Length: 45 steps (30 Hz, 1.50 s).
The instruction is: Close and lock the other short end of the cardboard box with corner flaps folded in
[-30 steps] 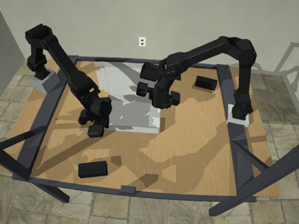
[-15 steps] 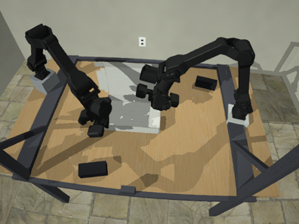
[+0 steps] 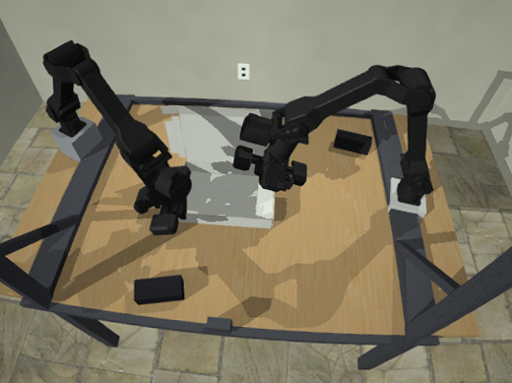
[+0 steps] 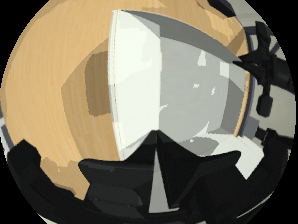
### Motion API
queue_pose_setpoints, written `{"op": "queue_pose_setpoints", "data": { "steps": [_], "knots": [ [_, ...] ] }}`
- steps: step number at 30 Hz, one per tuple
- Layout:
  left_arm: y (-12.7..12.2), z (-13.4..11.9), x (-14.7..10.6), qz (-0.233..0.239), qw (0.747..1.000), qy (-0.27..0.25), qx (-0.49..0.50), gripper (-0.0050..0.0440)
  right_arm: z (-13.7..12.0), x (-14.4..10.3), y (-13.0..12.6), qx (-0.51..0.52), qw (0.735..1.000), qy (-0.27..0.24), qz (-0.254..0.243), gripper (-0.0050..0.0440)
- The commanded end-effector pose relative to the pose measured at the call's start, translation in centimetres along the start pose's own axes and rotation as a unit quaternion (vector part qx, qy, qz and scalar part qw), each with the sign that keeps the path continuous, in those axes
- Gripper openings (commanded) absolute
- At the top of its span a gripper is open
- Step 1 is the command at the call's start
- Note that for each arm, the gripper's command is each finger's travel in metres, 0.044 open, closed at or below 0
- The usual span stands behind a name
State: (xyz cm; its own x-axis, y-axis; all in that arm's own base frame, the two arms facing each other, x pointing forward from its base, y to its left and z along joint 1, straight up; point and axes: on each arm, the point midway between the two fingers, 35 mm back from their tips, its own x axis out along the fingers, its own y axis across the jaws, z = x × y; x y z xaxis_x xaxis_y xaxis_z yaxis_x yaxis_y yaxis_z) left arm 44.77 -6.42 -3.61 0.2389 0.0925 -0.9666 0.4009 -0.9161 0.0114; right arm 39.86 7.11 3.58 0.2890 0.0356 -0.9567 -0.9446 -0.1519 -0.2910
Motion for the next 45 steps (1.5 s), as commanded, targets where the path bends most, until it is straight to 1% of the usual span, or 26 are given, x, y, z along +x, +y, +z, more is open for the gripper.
{"op": "queue_pose_setpoints", "data": {
  "steps": [1, 7, 11, 13, 22, 45],
  "knots": [
    [0.4, -0.9, -1.1, 0.01, 1.0, 0.014, -0.001, 0.0006, 0.1, -1.0, -1.0, 0.0, 1.0, -0.001, -0.001, 0.0],
    [0.4, -0.9, -1.1, 0.01, 1.0, 0.014, -0.001, 0.0006, 0.4, -2.2, -2.4, -0.001, 0.998, -0.001, 0.068, 0.0],
    [0.4, -0.9, -1.1, 0.01, 1.0, 0.014, -0.001, 0.0006, 0.5, -2.9, -2.3, -0.002, 0.994, -0.001, 0.112, 0.0],
    [0.4, -0.9, -1.1, 0.01, 1.0, 0.014, -0.001, 0.0006, 0.6, -3.2, -2.4, -0.002, 0.992, -0.001, 0.123, 0.0],
    [0.4, -0.9, -1.1, 0.01, 1.0, 0.014, -0.001, 0.0006, 0.6, -3.0, -2.4, -0.002, 0.992, -0.001, 0.127, 0.0],
    [0.4, -0.9, -1.1, 0.01, 1.0, 0.014, -0.001, 0.0006, 0.6, 0.4, -1.8, -0.002, 0.992, -0.001, 0.127, 0.0]
  ]
}}
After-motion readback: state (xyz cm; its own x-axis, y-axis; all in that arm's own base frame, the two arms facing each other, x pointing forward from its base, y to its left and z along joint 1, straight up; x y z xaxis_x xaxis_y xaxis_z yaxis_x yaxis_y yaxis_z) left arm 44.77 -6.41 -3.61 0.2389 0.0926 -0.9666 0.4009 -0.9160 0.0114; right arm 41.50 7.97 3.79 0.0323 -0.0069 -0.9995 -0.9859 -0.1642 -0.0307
